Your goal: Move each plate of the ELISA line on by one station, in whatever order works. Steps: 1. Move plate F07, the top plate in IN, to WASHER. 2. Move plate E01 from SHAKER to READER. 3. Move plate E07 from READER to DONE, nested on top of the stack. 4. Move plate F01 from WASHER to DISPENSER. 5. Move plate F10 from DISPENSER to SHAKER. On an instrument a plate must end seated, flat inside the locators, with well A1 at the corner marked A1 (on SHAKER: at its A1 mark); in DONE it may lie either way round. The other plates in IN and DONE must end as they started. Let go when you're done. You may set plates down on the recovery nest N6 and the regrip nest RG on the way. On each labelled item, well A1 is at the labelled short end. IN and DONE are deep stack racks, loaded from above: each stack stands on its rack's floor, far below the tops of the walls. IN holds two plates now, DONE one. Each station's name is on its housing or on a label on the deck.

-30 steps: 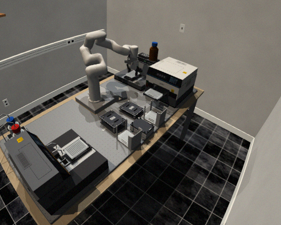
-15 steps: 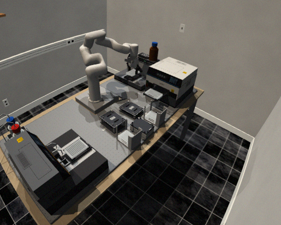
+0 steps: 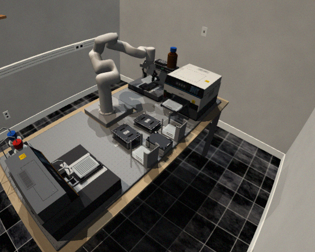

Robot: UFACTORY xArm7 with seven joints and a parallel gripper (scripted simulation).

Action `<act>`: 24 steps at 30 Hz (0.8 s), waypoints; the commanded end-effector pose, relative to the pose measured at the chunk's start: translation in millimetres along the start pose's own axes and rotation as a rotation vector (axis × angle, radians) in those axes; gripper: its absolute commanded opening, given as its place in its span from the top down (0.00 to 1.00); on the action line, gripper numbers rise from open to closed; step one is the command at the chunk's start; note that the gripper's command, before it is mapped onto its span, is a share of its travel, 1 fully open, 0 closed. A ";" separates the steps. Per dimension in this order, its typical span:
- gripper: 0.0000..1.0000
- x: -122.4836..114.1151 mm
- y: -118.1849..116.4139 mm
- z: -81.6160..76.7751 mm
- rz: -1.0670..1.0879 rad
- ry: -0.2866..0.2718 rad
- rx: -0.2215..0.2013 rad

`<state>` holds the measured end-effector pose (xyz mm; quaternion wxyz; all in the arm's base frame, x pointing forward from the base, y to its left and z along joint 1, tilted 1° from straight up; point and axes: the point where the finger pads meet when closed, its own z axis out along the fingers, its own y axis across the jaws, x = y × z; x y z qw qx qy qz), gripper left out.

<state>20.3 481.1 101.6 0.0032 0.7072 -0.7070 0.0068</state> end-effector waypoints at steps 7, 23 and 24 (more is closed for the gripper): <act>1.00 -1.0 -0.4 -15.0 0.000 -0.004 0.000; 1.00 -0.9 -0.4 -33.7 0.000 -0.004 0.000; 1.00 -0.9 -0.4 -35.0 0.000 -0.004 0.000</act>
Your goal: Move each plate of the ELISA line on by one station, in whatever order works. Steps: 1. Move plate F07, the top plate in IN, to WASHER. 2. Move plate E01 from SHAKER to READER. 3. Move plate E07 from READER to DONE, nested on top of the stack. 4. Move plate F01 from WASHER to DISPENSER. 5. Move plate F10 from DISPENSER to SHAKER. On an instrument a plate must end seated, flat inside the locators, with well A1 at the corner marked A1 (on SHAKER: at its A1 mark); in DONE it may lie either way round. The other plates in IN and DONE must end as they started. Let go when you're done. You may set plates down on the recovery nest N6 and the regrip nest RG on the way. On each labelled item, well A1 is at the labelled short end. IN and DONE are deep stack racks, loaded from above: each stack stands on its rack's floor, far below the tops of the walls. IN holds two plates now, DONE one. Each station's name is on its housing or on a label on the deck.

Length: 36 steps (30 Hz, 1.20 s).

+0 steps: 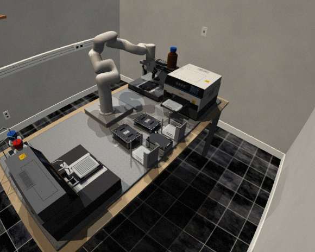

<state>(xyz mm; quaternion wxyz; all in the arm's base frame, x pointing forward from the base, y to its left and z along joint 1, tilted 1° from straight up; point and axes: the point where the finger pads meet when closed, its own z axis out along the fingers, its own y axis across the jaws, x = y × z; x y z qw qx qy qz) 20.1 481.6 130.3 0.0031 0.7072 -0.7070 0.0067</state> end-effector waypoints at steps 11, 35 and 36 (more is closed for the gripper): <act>1.00 -0.8 -0.3 -18.3 0.000 -0.004 0.000; 1.00 -0.7 -0.4 -47.7 0.000 -0.003 0.000; 1.00 -0.7 -0.4 -49.0 0.000 -0.003 0.000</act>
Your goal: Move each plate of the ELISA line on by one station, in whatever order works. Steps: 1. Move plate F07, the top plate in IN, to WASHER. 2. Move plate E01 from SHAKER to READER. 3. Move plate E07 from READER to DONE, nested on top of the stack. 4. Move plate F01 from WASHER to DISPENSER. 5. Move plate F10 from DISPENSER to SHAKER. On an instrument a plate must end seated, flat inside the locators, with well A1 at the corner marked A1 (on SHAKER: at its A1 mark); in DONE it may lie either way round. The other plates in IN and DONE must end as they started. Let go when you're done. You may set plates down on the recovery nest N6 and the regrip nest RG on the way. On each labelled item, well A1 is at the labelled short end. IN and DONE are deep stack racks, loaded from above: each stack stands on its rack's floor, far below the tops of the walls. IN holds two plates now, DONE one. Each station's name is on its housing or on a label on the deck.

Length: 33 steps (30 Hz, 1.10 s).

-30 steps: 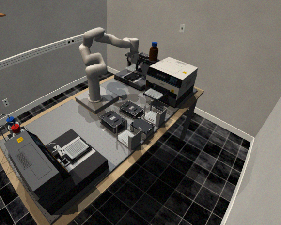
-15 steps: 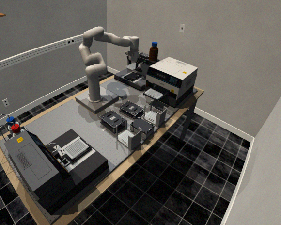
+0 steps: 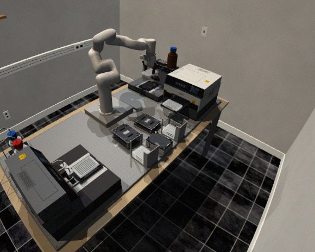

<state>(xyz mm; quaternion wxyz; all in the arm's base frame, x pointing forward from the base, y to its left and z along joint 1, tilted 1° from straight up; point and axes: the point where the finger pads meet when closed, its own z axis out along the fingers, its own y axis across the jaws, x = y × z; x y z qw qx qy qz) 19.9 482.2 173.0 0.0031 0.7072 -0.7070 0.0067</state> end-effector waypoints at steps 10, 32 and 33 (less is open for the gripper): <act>1.00 -0.7 -0.4 -17.0 0.000 -0.003 0.000; 1.00 32.6 -0.9 -18.8 -0.117 -0.003 0.001; 1.00 36.0 -0.9 -18.7 -0.122 -0.003 0.001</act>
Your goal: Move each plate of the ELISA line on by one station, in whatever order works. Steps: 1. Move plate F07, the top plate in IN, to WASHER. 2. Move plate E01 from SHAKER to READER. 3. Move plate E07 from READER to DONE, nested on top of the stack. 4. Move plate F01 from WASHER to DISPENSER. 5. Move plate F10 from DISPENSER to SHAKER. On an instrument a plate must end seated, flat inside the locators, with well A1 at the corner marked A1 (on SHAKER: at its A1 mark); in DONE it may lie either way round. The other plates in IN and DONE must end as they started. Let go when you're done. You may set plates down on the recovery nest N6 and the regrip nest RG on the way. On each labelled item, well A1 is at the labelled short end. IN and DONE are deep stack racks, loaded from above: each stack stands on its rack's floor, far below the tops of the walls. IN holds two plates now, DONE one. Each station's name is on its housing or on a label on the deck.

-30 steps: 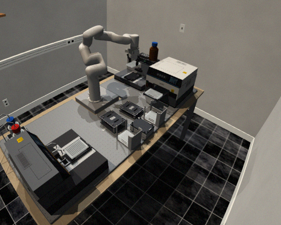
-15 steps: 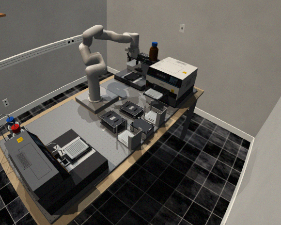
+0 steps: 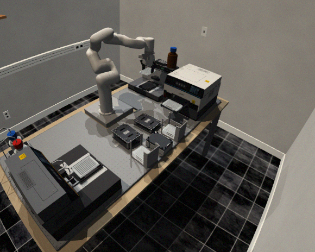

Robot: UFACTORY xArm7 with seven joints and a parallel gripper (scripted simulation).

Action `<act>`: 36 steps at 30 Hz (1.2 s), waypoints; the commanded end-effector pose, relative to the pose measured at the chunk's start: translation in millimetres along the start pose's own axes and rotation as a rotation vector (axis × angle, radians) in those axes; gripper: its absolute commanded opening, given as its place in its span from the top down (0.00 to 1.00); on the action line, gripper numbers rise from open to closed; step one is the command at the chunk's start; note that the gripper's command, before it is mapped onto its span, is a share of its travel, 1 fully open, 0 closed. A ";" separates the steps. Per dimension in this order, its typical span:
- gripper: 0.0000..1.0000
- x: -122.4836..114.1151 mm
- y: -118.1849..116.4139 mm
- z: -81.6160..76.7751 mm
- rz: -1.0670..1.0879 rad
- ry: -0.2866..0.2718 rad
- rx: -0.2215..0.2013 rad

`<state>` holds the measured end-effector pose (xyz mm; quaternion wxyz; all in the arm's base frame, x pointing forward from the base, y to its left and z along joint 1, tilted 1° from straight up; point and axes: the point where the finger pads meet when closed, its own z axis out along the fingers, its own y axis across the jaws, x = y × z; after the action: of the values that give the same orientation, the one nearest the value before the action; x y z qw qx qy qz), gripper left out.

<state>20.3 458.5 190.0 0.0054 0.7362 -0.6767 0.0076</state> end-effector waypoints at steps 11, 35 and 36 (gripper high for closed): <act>1.00 40.9 2.5 -1.7 -0.061 -0.007 0.002; 1.00 109.7 6.0 -1.2 -0.218 -0.007 0.003; 1.00 113.0 5.9 -1.2 -0.230 -0.007 0.003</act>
<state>22.7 357.2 191.5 0.0050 0.7971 -0.6038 0.0064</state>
